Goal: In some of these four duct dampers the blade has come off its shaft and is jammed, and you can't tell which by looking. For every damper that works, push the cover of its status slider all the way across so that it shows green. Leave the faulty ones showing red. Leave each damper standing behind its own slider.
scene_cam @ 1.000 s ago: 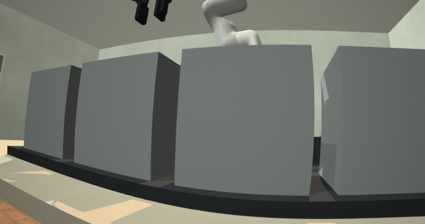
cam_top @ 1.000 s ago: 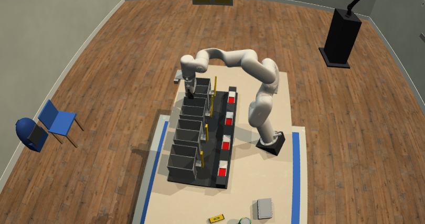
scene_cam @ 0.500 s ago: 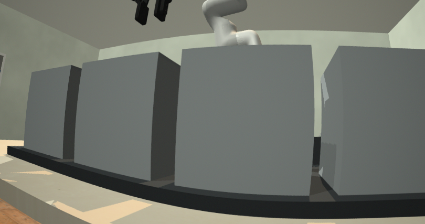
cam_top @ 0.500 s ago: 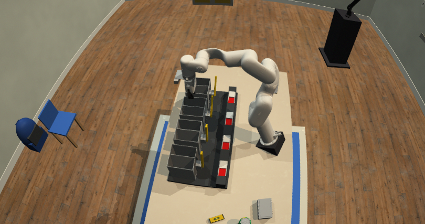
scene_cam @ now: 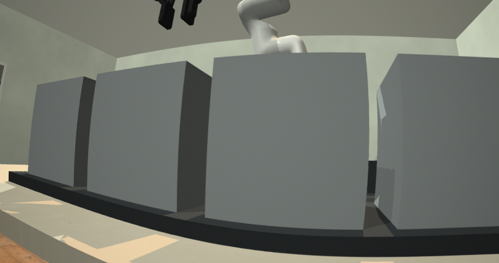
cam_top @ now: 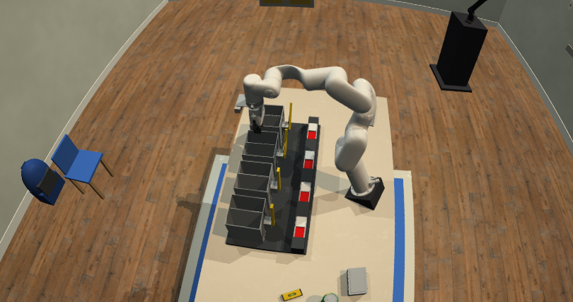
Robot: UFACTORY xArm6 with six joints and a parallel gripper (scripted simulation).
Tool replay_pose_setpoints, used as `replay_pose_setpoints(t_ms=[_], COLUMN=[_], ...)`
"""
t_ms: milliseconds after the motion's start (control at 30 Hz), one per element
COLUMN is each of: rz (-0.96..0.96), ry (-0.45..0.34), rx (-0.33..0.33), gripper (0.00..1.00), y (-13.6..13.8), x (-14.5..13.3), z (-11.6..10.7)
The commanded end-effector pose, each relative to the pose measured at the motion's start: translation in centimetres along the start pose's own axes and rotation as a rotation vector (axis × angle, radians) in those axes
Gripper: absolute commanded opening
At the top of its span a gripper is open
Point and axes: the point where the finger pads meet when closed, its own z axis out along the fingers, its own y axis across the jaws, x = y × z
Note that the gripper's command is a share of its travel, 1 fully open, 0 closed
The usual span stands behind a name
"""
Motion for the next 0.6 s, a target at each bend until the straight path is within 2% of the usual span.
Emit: replay_pose_setpoints(t_ms=[0,567], rz=[0.001,0.001], ry=[0.004,0.003], rx=[0.000,0.001], gripper=[0.39,0.39], y=[0.03,-0.30], x=[0.08,0.15], z=[-0.16,-0.11])
